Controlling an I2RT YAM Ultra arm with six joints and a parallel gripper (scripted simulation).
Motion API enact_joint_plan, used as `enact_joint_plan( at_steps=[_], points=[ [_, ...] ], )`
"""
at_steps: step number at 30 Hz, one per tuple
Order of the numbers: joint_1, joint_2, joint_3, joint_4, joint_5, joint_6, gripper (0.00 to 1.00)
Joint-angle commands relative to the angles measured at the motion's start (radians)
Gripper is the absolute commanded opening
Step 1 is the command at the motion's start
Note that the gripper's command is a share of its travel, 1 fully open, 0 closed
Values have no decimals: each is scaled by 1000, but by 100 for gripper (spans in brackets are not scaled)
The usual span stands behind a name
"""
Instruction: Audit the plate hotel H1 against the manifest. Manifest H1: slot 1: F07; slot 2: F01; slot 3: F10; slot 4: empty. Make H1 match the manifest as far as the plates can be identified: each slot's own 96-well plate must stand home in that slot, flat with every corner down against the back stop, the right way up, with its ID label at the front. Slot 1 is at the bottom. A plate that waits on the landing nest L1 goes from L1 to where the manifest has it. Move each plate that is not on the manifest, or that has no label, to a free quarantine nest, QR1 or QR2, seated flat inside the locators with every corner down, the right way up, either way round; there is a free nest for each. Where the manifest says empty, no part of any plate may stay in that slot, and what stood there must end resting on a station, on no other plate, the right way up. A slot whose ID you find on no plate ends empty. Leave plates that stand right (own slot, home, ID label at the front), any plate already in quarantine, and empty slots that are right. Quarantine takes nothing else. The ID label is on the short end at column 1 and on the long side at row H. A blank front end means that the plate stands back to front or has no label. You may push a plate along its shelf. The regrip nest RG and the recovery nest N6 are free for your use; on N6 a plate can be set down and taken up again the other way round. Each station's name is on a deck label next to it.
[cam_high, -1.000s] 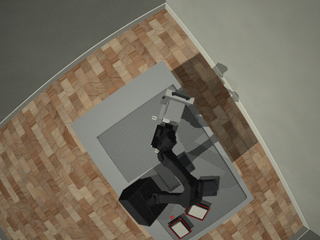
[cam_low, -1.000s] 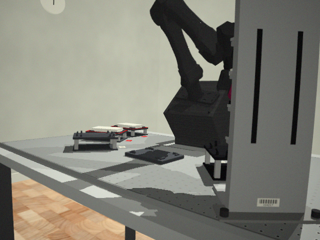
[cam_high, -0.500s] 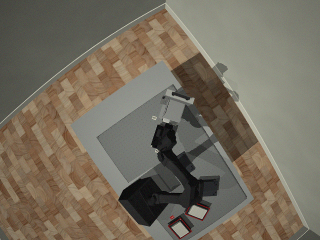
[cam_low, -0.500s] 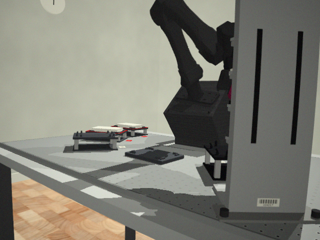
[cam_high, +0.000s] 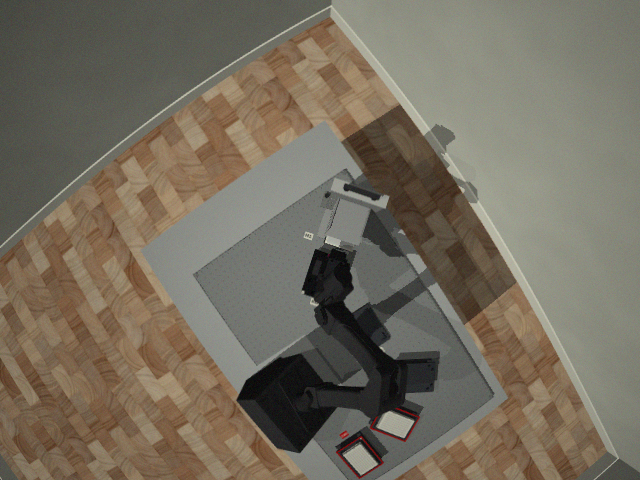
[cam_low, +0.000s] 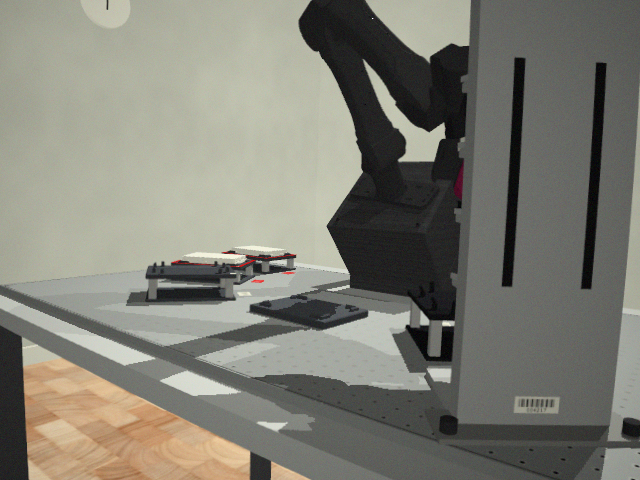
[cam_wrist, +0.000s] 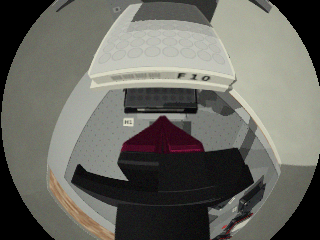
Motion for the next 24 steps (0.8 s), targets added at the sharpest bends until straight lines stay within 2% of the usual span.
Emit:
enact_joint_plan(
  at_steps=[1, 24],
  points=[
    [15, -19, -12, 22, 0, 2, 0],
    [47, -92, -145, 77, 33, 10, 0]
  ],
)
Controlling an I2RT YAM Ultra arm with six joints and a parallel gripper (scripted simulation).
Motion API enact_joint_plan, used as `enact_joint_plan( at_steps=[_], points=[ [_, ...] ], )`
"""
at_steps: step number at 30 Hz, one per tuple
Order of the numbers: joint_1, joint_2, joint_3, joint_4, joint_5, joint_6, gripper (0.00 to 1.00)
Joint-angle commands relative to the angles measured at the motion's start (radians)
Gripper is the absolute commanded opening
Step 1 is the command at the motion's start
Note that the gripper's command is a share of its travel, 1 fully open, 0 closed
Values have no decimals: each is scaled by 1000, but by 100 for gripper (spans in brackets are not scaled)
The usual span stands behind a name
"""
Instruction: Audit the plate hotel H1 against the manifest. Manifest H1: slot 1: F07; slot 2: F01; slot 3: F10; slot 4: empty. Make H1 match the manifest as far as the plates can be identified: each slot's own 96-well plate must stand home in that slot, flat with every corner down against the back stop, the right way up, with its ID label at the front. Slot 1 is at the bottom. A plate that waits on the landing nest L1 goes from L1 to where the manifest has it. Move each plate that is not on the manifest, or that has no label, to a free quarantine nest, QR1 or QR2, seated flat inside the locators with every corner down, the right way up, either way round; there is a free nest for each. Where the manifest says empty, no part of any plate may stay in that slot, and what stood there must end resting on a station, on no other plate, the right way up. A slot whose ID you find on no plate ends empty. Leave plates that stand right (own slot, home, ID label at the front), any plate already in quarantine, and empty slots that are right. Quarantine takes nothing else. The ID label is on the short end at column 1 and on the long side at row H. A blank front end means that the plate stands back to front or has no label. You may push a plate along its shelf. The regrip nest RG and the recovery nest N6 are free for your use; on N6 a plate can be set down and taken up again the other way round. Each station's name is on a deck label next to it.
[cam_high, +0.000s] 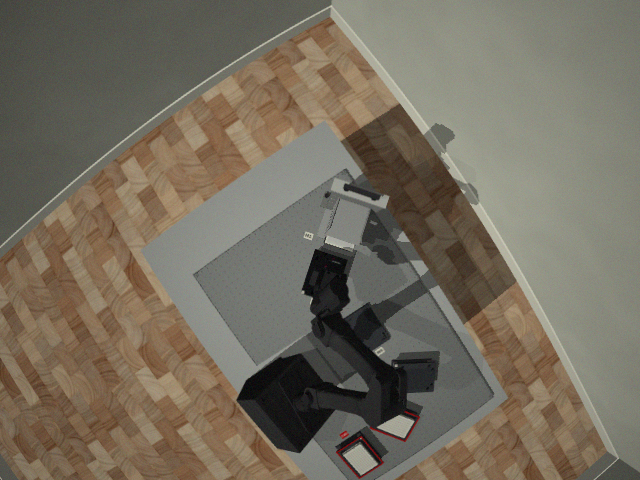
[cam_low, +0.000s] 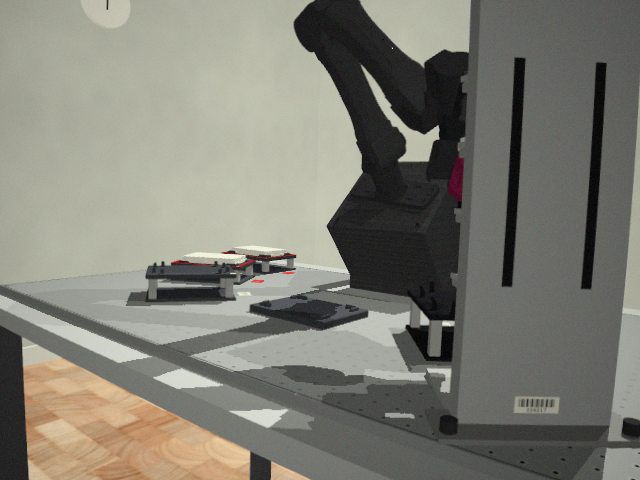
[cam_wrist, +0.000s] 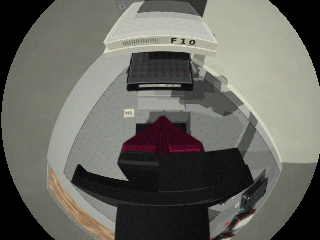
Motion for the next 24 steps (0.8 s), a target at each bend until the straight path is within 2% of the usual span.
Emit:
enact_joint_plan(
  at_steps=[1, 24],
  points=[
    [16, -16, -11, 10, 4, 2, 0],
    [61, -94, -149, 61, 48, 14, 0]
  ],
)
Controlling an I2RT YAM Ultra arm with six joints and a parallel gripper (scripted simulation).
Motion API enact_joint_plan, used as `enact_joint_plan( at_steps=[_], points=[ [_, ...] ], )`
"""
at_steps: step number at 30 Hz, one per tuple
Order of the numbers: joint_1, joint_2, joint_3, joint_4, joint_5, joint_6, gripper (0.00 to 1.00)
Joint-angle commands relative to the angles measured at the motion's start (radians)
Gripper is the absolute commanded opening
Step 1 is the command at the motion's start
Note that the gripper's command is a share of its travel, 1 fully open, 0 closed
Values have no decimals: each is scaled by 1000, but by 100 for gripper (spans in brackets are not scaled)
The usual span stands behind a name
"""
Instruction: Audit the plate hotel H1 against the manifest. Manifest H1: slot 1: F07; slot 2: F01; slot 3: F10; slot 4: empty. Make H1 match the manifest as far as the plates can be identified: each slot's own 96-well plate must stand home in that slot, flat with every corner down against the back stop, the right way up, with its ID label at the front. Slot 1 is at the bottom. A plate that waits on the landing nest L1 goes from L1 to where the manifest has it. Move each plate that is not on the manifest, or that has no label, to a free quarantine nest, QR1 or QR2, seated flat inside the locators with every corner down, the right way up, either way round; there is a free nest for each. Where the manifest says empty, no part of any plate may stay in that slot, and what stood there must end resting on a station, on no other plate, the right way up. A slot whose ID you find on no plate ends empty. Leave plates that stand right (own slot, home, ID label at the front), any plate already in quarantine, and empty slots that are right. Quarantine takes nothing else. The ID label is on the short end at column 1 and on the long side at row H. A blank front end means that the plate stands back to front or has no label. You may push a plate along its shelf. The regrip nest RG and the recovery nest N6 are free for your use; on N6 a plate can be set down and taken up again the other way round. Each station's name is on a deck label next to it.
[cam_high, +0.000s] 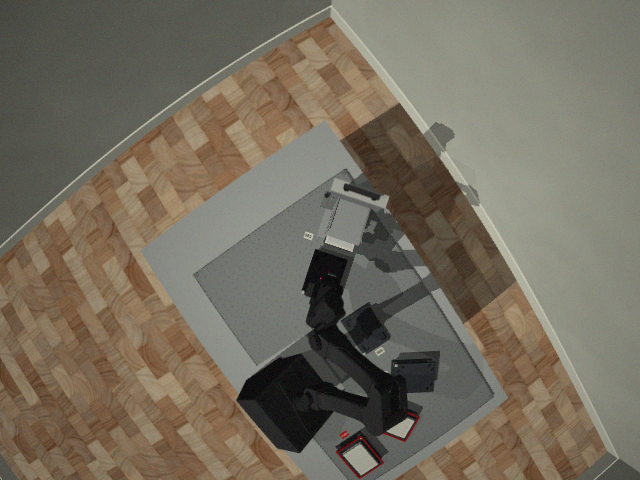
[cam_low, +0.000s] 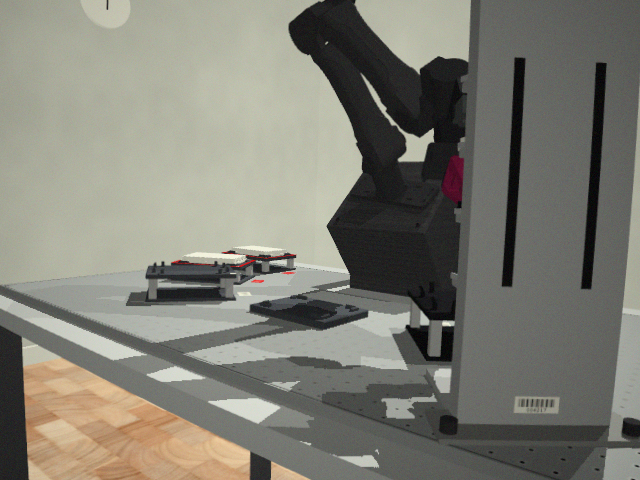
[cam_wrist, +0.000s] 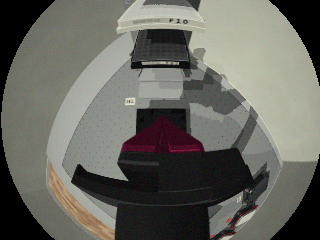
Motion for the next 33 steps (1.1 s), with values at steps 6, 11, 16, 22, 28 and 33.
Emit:
enact_joint_plan(
  at_steps=[6, 11, 16, 22, 28, 33],
  points=[
    [31, -35, -42, 20, 19, 6, 0],
    [39, -47, -61, 27, 27, 9, 0],
    [52, -65, -92, 36, 40, 13, 0],
    [59, -74, -107, 41, 47, 15, 0],
    [59, -74, -107, 41, 47, 15, 0],
    [59, -74, -107, 41, 47, 15, 0]
  ],
)
